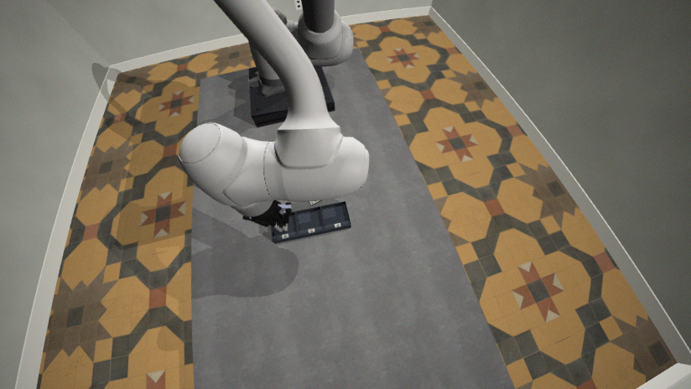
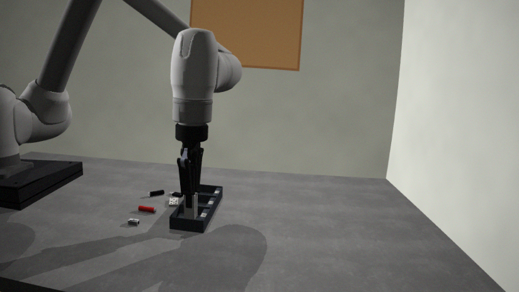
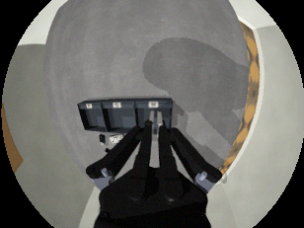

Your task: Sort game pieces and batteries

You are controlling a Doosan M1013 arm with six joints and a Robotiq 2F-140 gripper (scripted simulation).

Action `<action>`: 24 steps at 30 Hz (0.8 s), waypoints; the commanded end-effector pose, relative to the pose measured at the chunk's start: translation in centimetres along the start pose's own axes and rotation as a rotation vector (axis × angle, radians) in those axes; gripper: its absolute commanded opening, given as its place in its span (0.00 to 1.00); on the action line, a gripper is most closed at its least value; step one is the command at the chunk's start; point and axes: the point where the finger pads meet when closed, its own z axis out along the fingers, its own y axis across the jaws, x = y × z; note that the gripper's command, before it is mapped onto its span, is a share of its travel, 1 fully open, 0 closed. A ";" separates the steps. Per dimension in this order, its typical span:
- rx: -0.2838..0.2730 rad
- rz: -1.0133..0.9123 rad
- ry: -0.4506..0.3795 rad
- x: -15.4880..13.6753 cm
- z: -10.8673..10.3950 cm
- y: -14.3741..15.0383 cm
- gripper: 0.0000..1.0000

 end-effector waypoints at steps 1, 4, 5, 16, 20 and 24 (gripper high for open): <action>0.000 0.000 0.000 0.0 0.0 0.0 0.05; 0.000 0.000 0.000 0.0 0.0 0.0 0.05; 0.000 0.000 0.000 0.0 0.0 0.0 0.05; 0.000 0.000 0.000 0.0 0.0 0.0 0.05; 0.000 0.000 0.000 0.0 -0.4 0.0 0.05; 0.000 0.000 0.000 0.0 -0.8 0.0 0.05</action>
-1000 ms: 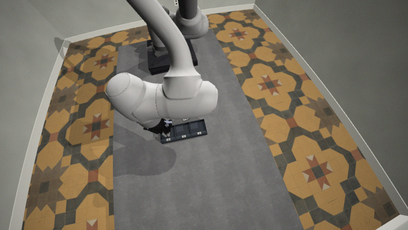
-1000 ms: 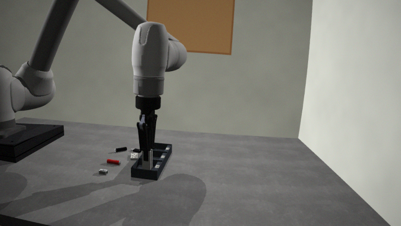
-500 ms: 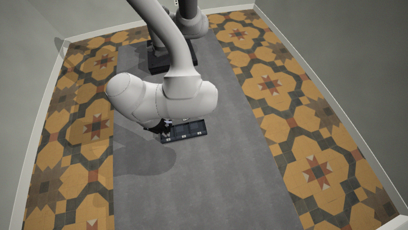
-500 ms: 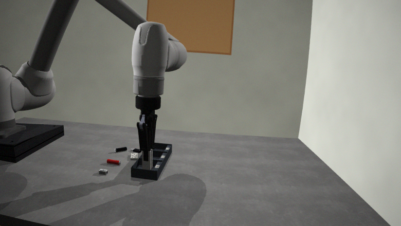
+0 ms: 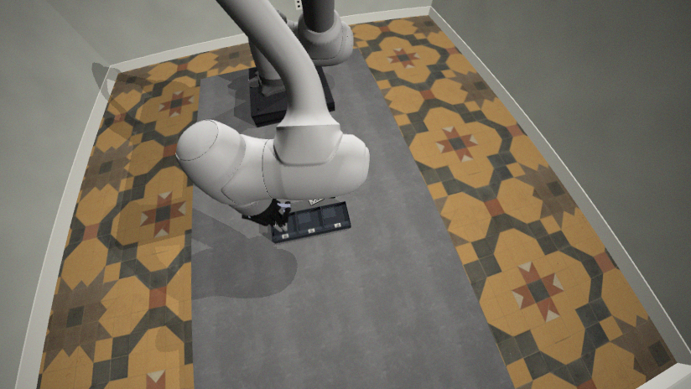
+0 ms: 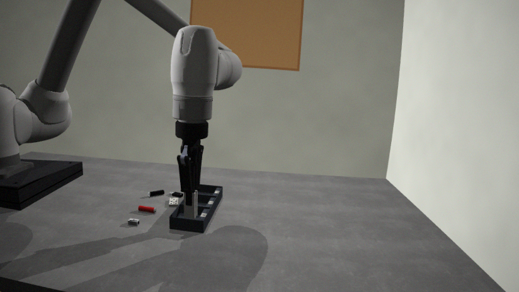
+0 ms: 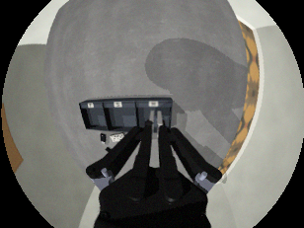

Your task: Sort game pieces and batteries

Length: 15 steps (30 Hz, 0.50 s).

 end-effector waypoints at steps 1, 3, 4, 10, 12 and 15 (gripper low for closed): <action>0.000 0.000 0.000 0.0 -0.3 0.0 0.05; 0.000 0.000 0.000 0.0 -0.6 0.0 0.05; 0.000 0.000 0.000 0.0 -0.7 0.0 0.05; 0.000 0.000 0.000 0.0 -1.5 0.0 0.05; 0.000 0.000 0.000 0.0 -1.8 0.0 0.05; 0.000 0.000 0.000 0.0 -1.9 0.0 0.05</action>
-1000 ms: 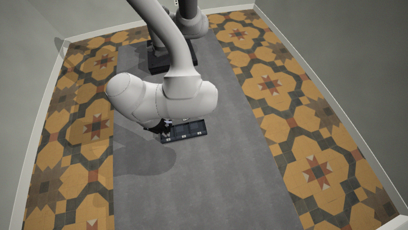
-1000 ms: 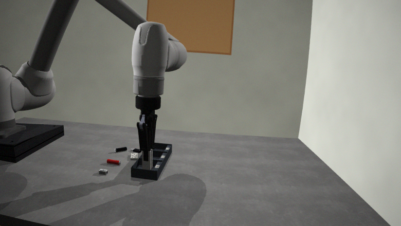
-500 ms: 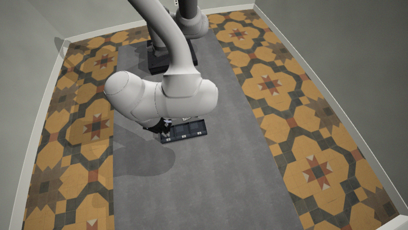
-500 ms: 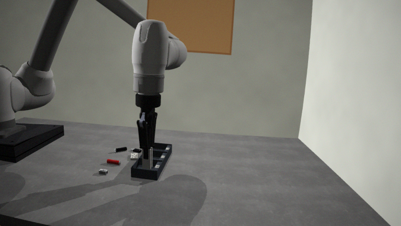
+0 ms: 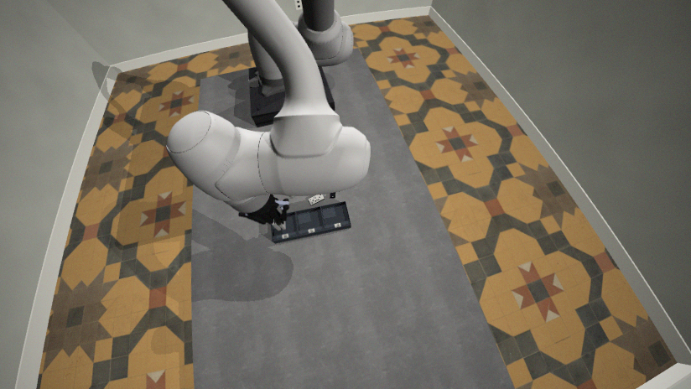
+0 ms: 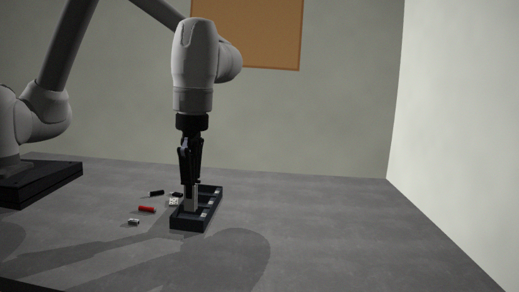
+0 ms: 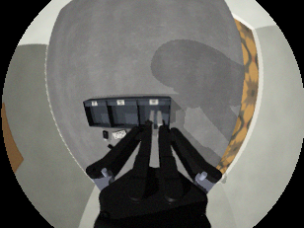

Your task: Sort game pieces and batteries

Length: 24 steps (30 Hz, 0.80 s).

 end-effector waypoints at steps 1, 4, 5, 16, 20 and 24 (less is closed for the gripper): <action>0.000 0.000 0.000 0.0 -0.5 0.0 0.05; 0.000 0.000 0.000 0.0 -1.7 0.0 0.05; 0.000 0.000 0.000 0.0 -2.1 0.0 0.05; 0.000 0.000 0.000 -0.2 -2.1 -3.5 0.05; 0.000 0.000 0.000 -0.3 -2.1 -5.5 0.05; 0.000 0.000 0.000 -0.4 -2.1 -7.5 0.05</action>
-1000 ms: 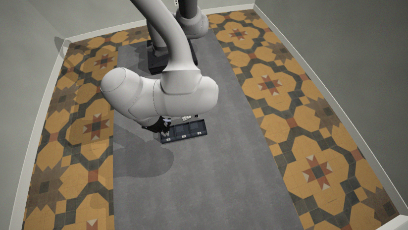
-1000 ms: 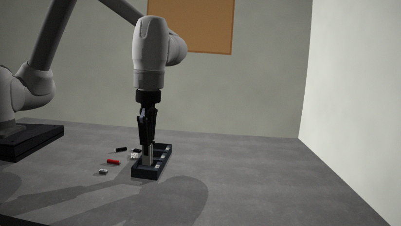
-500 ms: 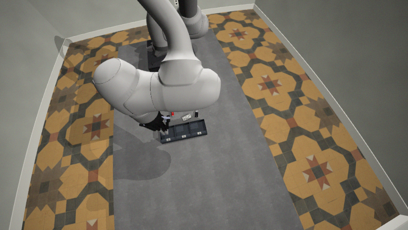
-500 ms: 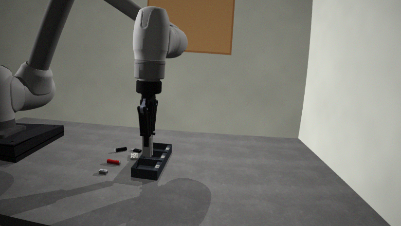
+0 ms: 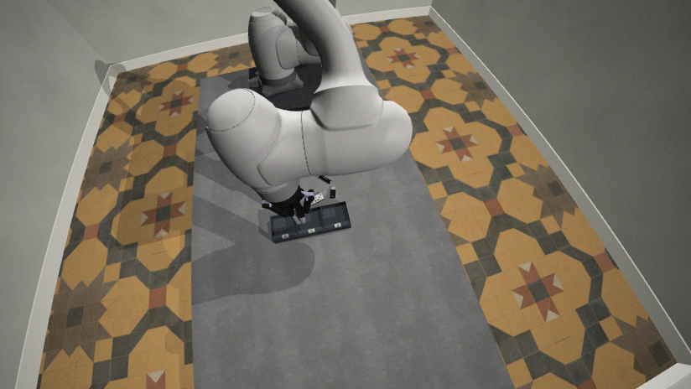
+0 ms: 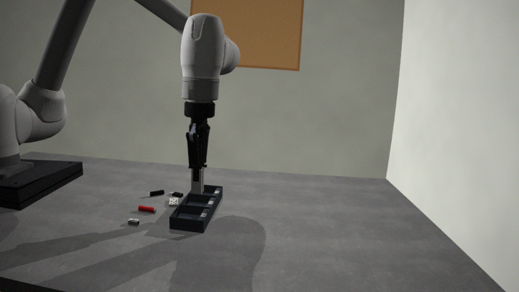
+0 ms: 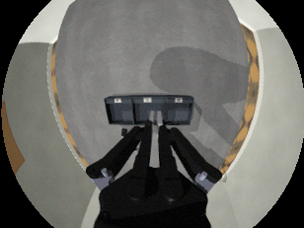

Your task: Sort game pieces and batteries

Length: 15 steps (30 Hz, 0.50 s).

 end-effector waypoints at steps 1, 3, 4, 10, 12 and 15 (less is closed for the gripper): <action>0.000 0.000 0.000 -0.1 0.0 -1.4 0.05; 0.000 0.000 0.000 -0.1 0.0 -1.8 0.05; 0.000 0.000 0.000 -0.1 0.0 -1.8 0.05; 0.000 0.000 0.000 -0.1 1.1 -1.8 0.05; 0.000 0.000 0.000 -0.1 1.6 -1.8 0.05; 0.000 0.000 0.000 -0.1 2.4 -1.8 0.05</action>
